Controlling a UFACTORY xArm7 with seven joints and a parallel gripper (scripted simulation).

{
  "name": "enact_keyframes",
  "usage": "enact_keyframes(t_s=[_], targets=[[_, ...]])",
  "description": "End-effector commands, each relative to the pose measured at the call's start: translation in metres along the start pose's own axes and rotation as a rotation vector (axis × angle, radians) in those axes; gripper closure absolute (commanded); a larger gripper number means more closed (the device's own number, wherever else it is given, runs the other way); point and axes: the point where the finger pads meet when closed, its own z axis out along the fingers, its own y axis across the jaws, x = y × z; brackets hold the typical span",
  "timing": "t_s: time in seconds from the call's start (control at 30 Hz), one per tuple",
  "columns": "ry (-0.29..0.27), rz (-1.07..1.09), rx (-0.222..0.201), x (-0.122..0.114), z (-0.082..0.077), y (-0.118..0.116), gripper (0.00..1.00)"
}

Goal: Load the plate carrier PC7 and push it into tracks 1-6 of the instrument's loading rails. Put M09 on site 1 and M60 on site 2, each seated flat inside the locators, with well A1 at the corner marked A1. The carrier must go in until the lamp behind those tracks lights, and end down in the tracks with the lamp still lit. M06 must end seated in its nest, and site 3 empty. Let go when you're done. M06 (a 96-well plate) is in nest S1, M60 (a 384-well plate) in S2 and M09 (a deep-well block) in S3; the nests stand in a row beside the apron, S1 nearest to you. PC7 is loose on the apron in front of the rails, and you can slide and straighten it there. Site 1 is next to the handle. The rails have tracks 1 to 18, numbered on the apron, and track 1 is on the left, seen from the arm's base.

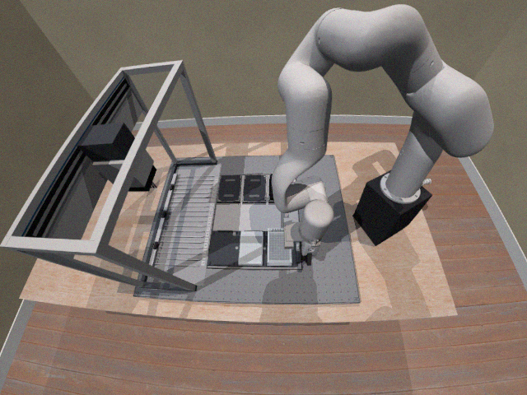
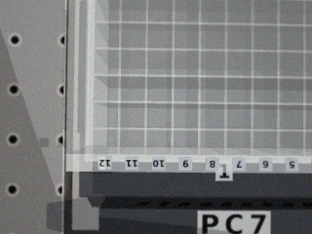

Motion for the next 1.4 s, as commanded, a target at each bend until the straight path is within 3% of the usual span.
enact_keyframes(t_s=[0.0, 0.53, 1.37], targets=[[0.002, 0.000, 0.002, 0.001, 0.003, -0.001, 0.18], [0.002, 0.000, 0.002, 0.001, 0.005, -0.001, 0.18], [0.003, 0.000, 0.002, 0.023, 0.005, -0.001, 0.18]])
